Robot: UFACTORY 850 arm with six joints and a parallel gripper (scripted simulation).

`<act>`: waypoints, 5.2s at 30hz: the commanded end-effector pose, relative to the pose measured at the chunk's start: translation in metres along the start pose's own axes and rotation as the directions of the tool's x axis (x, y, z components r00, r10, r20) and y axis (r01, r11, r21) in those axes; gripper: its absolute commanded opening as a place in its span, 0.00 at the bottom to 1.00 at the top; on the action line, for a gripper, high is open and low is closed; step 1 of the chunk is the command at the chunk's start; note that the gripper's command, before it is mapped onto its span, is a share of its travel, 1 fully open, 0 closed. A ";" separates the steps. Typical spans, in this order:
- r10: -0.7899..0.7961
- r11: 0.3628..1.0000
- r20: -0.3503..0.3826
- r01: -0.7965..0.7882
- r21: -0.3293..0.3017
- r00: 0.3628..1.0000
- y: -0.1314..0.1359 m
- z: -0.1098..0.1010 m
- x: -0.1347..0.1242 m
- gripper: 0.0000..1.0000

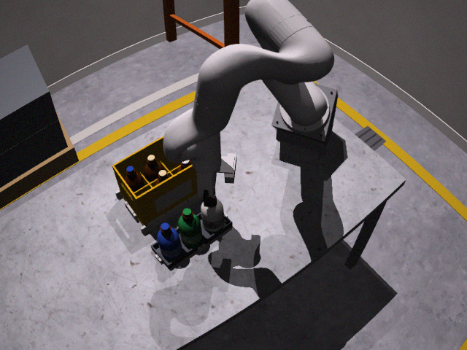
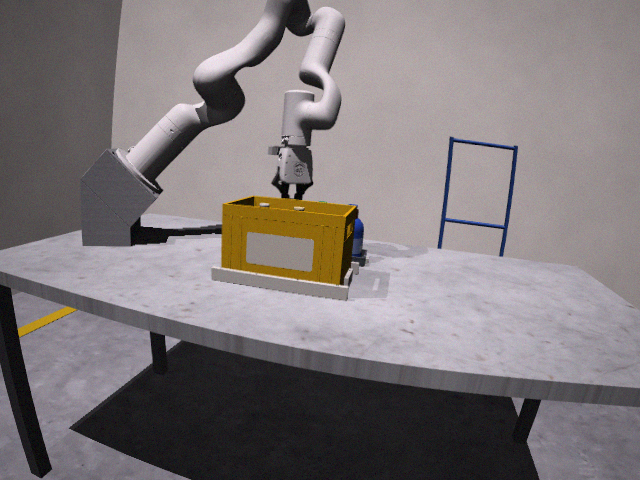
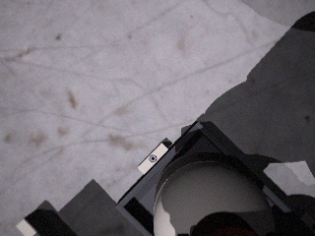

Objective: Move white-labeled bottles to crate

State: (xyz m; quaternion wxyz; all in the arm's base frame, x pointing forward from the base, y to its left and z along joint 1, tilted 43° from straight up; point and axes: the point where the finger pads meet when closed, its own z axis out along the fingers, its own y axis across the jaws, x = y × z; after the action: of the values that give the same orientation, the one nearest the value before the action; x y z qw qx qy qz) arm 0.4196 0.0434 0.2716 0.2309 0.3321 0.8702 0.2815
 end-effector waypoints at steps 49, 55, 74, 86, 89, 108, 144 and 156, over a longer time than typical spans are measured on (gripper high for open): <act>0.000 1.000 0.001 0.000 0.000 1.000 0.000 0.000 0.000 0.00; 0.000 1.000 0.001 0.000 0.000 1.000 0.000 -0.001 0.000 0.00; 0.000 1.000 0.001 0.000 0.000 1.000 0.000 -0.003 0.000 0.00; 0.000 1.000 0.001 0.000 0.000 1.000 0.000 -0.005 0.000 0.00; 0.000 1.000 0.001 0.000 0.000 1.000 0.000 -0.006 0.000 0.00; 0.000 1.000 0.001 0.000 0.000 1.000 0.000 -0.013 -0.001 0.00; 0.000 1.000 0.001 0.000 0.000 1.000 0.000 -0.033 -0.001 0.00; 0.000 1.000 0.001 0.000 0.000 1.000 0.000 -0.041 -0.001 0.00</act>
State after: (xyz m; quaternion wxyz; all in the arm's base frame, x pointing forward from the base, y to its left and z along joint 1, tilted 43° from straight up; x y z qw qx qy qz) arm 0.3979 0.0298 0.2995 0.2310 0.3322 0.8701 0.2814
